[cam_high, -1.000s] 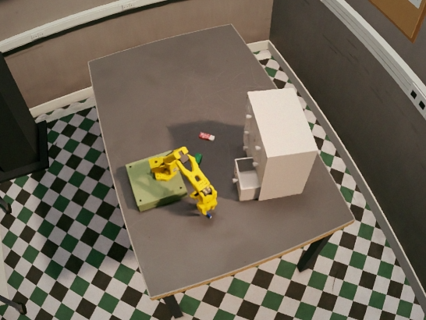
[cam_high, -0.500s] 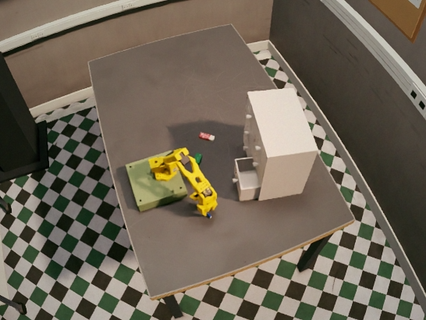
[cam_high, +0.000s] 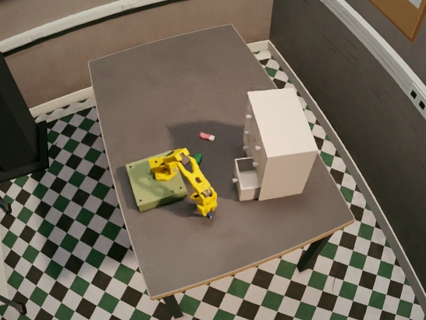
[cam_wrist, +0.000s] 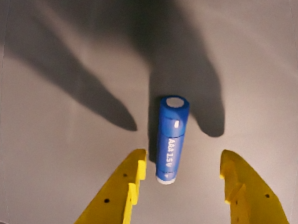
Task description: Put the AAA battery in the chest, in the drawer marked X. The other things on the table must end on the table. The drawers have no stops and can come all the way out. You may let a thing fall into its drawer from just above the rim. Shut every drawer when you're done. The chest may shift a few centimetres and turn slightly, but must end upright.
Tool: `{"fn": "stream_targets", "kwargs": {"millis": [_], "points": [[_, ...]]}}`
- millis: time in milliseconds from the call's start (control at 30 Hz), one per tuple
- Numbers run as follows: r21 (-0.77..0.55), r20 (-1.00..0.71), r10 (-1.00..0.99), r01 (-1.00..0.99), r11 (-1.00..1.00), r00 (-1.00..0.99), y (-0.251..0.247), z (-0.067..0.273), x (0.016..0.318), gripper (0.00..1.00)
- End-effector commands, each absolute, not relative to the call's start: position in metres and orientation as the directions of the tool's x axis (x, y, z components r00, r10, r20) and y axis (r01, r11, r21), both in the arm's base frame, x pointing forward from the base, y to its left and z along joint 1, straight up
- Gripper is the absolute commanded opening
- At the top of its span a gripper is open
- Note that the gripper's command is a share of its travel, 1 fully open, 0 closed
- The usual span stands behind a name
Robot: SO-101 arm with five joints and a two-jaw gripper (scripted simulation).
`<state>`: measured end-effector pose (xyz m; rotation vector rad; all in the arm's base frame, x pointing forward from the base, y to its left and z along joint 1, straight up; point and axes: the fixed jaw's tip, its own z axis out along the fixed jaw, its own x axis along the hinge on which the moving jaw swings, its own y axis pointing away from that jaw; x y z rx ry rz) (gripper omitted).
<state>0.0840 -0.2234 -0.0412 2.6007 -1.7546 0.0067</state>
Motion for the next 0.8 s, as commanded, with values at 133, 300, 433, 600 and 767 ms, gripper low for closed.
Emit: {"fn": "stream_targets", "kwargs": {"millis": [133,300,433,600,767], "points": [[0.0,-0.005,-0.927,-0.927,-0.375,0.375,-0.2212,-0.0467,0.0834,0.19],[0.0,-0.005,-0.927,-0.927,-0.375,0.375,-0.2208,-0.0478,0.0832,0.19],[0.0,-0.005,-0.927,-0.927,-0.375,0.375,-0.2206,-0.0483,0.0832,0.19],[0.0,-0.005,-0.927,-0.927,-0.375,0.375,-0.2202,-0.0494,0.083,0.19],[0.0,-0.005,-0.927,-0.927,-0.375,0.375,-0.2201,-0.0498,0.083,0.19]]}}
